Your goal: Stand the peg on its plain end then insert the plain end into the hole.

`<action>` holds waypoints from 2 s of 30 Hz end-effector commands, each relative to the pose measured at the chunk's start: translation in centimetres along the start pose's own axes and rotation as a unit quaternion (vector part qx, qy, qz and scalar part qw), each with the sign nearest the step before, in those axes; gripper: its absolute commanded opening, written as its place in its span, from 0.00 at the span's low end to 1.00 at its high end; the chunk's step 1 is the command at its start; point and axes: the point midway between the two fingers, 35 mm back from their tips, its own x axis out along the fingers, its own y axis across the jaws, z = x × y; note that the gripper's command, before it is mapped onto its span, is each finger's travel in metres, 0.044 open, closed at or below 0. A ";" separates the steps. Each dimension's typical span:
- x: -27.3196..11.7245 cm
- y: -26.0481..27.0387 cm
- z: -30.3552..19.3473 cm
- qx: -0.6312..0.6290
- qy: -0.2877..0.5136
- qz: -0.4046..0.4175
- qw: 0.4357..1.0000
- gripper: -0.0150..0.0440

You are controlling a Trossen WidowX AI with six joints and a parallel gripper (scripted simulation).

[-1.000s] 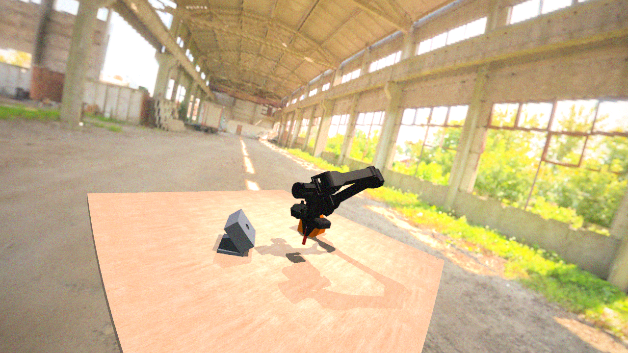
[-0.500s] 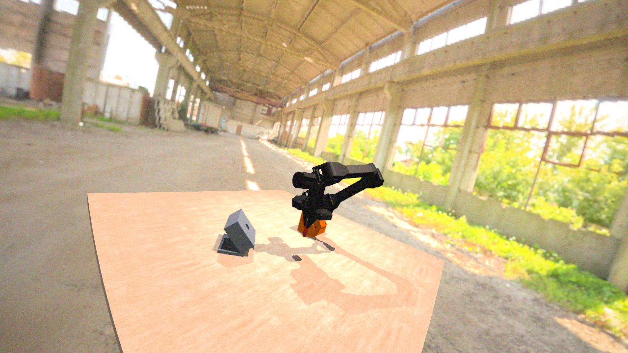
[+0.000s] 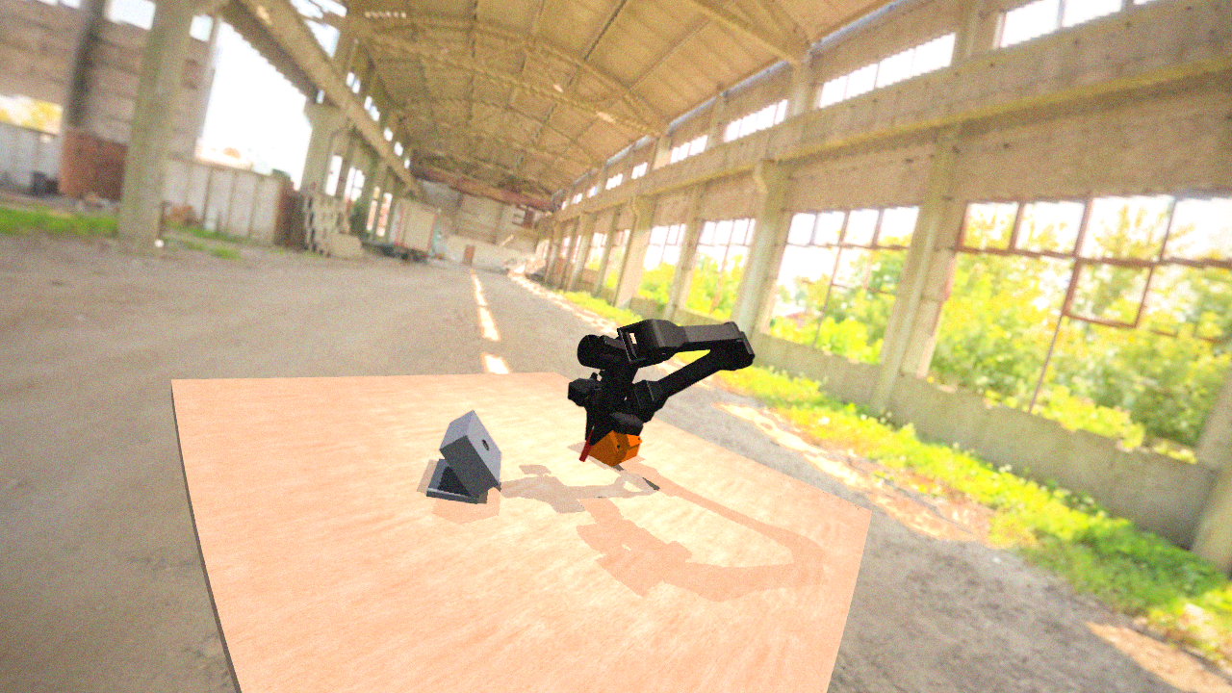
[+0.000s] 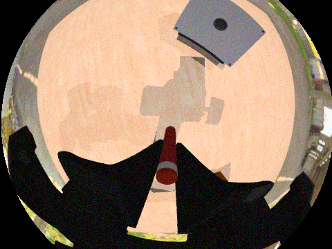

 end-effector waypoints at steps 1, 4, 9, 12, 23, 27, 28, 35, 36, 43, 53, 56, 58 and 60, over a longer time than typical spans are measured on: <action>0.2 -0.4 0.2 0.011 -0.011 -0.012 1.000 0.25; 0.2 -0.6 0.6 0.017 -0.023 -0.019 0.999 0.25; 0.3 -0.9 1.2 0.028 -0.044 -0.030 0.998 0.25; 0.3 -1.0 1.5 0.034 -0.057 -0.036 0.997 0.25; 0.1 -1.5 2.9 0.060 -0.108 -0.054 0.991 0.25; 0.0 -1.6 3.4 0.069 -0.127 -0.059 0.988 0.25; -0.1 -1.6 3.6 0.072 -0.132 -0.060 0.987 0.25; -0.4 -1.8 4.5 0.089 -0.166 -0.066 0.980 0.25; -0.4 -1.8 4.6 0.092 -0.171 -0.066 0.979 0.25; -0.8 -1.9 5.5 0.110 -0.207 -0.068 0.970 0.25; -1.5 -1.9 6.7 0.137 -0.259 -0.066 0.954 0.25; -1.7 -1.9 7.1 0.145 -0.274 -0.063 0.949 0.25; -1.8 -1.9 7.2 0.148 -0.280 -0.062 0.947 0.25; -1.7 -1.9 7.4 0.149 -0.281 -0.062 0.946 0.25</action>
